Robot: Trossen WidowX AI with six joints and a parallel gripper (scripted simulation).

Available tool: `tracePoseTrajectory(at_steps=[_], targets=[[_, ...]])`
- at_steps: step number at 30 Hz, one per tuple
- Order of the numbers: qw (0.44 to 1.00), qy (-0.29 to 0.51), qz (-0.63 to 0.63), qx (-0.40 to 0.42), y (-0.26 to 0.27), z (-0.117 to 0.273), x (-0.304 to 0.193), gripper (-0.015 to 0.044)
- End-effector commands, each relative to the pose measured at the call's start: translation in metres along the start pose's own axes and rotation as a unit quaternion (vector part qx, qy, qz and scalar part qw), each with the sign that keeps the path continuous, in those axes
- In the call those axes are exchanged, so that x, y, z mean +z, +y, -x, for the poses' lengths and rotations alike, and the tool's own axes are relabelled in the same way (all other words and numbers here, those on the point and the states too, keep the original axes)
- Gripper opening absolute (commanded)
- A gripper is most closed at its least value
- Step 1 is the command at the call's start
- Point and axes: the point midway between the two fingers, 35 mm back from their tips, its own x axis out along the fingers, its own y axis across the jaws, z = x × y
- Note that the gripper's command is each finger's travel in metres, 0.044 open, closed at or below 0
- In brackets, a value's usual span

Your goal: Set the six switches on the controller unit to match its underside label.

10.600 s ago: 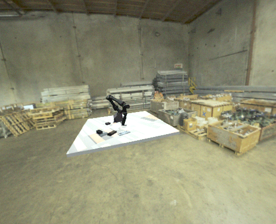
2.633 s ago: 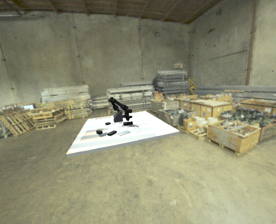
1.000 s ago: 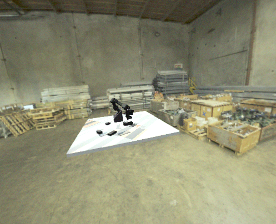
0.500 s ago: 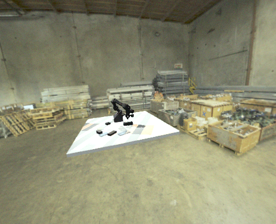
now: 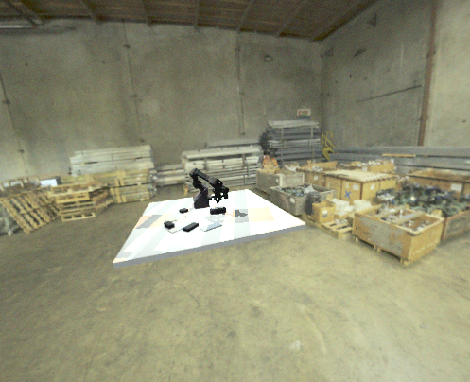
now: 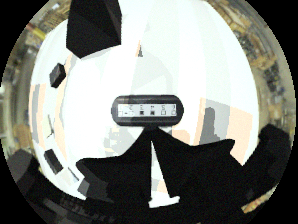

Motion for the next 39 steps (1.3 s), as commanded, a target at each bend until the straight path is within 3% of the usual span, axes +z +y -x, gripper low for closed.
tracePoseTrajectory(at_steps=[1,8,11,21,25,32,39], targets=[[1.0,-0.002,0.005,-0.001,0.0,0.0,0.0,0.0],[1.0,-0.002,0.005,-0.001,0.0,0.0,0.0,0.0],[1.0,-0.001,-0.019,-0.001,-0.001,-0.001,0.001,0.0079],[0.93,0.023,-0.366,-0.014,-0.011,-0.004,0.004,0.0341],[0.867,0.03,-0.497,-0.023,-0.015,-0.005,0.005,0.044],[0.714,0.035,-0.698,-0.045,-0.021,-0.007,0.008,0.044],[0.515,0.029,-0.854,-0.07,-0.027,-0.009,0.011,0.044]])
